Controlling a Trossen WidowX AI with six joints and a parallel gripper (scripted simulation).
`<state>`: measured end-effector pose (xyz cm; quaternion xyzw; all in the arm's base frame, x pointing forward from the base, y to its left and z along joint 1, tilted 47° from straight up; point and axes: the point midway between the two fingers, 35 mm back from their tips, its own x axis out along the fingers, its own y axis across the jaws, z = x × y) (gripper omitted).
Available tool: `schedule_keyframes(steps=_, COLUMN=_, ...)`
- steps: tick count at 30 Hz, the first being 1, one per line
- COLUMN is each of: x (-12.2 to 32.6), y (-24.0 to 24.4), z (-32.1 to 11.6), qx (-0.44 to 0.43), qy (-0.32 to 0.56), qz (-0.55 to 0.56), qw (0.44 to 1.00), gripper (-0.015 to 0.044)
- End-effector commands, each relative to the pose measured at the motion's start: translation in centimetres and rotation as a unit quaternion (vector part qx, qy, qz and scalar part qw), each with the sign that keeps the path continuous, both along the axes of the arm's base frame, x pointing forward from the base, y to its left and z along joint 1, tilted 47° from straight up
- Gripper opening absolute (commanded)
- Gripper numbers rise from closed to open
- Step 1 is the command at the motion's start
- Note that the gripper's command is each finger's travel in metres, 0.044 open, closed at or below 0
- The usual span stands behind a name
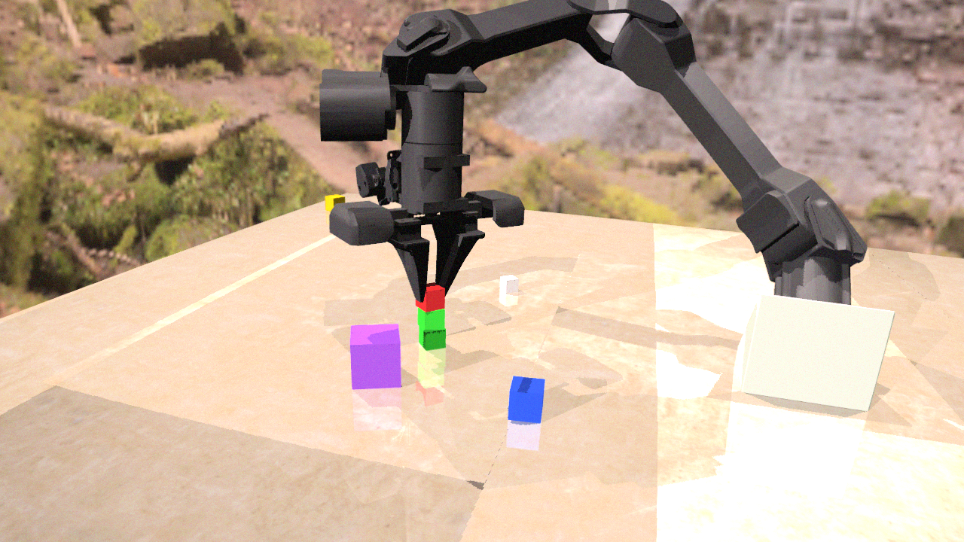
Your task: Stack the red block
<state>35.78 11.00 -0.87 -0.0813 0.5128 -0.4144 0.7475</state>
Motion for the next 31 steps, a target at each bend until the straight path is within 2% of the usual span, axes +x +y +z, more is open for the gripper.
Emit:
schedule_keyframes(steps=1, x=0.01, y=-0.04, z=0.0, qx=0.0, qy=0.0, qz=-0.001, qw=1.0, gripper=0.0131)
schedule_keyframes(steps=13, x=0.01, y=-0.04, z=0.0, qx=0.0, qy=0.0, qz=-0.001, qw=1.0, gripper=0.044)
schedule_keyframes(steps=31, x=0.01, y=-0.04, z=0.0, qx=0.0, qy=0.0, qz=-0.001, qw=1.0, gripper=0.044)
